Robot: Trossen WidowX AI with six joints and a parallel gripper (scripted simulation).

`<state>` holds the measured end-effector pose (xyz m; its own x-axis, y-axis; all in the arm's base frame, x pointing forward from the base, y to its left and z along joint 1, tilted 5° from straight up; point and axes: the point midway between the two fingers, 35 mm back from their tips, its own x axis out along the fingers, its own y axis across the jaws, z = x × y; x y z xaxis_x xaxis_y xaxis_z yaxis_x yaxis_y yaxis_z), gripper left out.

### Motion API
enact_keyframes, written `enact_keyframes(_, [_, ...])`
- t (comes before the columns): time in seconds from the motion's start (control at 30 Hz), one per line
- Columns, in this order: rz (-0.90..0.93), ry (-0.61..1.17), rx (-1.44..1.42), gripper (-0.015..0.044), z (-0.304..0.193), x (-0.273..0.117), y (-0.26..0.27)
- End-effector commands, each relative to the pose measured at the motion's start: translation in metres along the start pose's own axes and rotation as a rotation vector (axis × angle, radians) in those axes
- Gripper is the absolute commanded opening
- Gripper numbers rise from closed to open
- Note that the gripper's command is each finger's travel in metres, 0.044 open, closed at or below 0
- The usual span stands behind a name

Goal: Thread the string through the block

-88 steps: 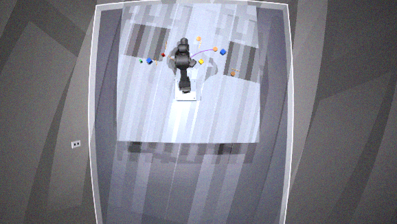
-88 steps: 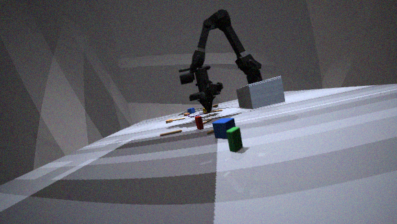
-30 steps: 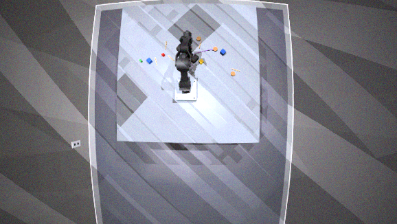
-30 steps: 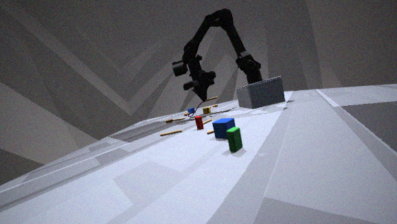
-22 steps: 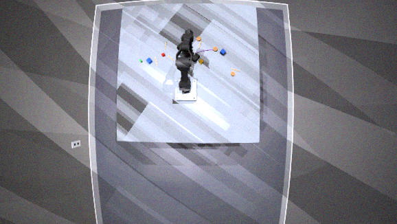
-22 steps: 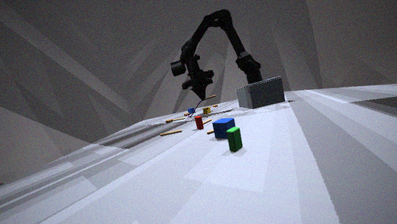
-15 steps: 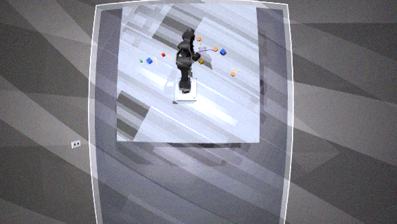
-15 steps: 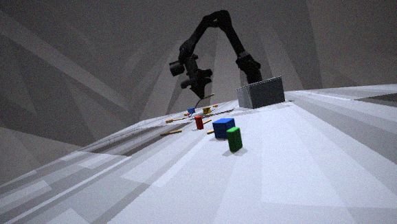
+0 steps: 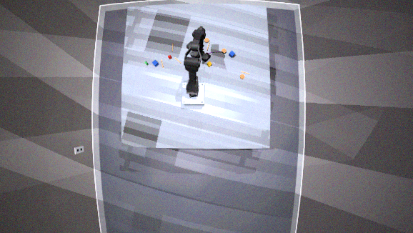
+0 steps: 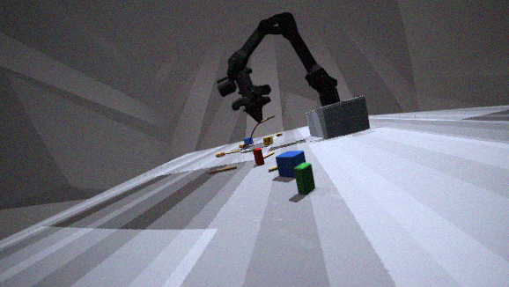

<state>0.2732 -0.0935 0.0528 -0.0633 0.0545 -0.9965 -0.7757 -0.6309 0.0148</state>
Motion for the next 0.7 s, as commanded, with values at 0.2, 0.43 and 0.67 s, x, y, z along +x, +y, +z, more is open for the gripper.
enact_keyframes(0.2, [-0.008,-0.033,-0.005,0.0,-0.008,-0.013,0.004])
enact_keyframes(0.43, [-0.011,-0.056,-0.007,0.0,-0.012,-0.02,0.007])
enact_keyframes(0.67, [-0.015,-0.08,-0.008,0.0,-0.016,-0.028,0.011])
